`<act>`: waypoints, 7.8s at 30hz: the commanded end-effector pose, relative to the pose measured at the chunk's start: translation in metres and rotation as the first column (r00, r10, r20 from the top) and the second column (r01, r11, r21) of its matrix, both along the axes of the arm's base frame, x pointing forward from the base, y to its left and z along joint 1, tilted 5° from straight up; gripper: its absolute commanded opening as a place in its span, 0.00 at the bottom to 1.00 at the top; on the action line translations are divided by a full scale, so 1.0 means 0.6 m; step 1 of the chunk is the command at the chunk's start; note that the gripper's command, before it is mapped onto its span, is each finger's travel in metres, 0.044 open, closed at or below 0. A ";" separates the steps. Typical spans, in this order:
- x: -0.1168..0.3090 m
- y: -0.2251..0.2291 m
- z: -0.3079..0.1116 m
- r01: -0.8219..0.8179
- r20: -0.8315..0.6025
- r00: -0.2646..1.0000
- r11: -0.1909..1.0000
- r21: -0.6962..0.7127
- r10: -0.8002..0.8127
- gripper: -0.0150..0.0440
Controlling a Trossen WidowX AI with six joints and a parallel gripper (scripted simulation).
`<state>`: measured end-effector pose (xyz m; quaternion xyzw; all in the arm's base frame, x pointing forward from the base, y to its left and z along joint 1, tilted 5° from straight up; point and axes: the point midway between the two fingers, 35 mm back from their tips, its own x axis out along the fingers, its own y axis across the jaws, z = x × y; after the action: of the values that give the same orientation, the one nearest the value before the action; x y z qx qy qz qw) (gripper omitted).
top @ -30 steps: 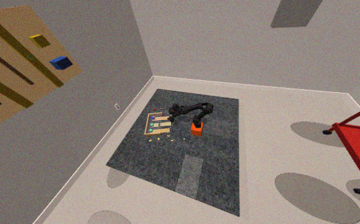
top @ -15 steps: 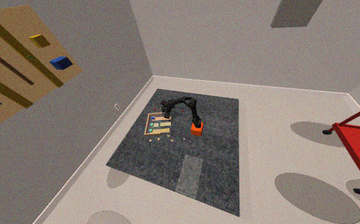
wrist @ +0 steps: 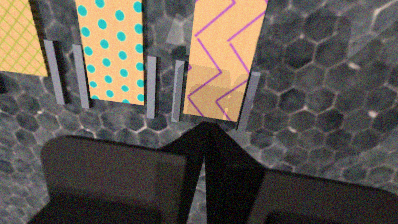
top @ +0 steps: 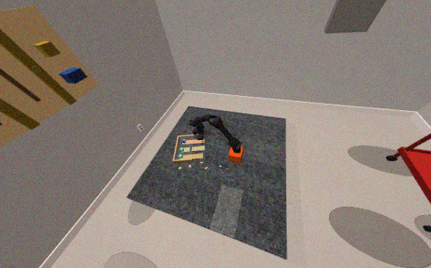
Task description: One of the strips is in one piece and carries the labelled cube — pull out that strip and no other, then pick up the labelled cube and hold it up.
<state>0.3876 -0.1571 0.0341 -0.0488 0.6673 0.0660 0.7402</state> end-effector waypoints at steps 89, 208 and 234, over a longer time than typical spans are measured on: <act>0.021 0.001 -0.113 -0.011 0.005 1.000 1.000 -0.005 0.011 0.25; -0.186 -0.037 -0.148 -0.011 -0.004 1.000 1.000 -0.007 0.011 0.25; -0.250 -0.049 -0.155 -0.011 -0.007 1.000 1.000 -0.007 0.011 0.25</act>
<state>0.2503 -0.1905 -0.0510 -0.0626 0.6596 0.0621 0.7464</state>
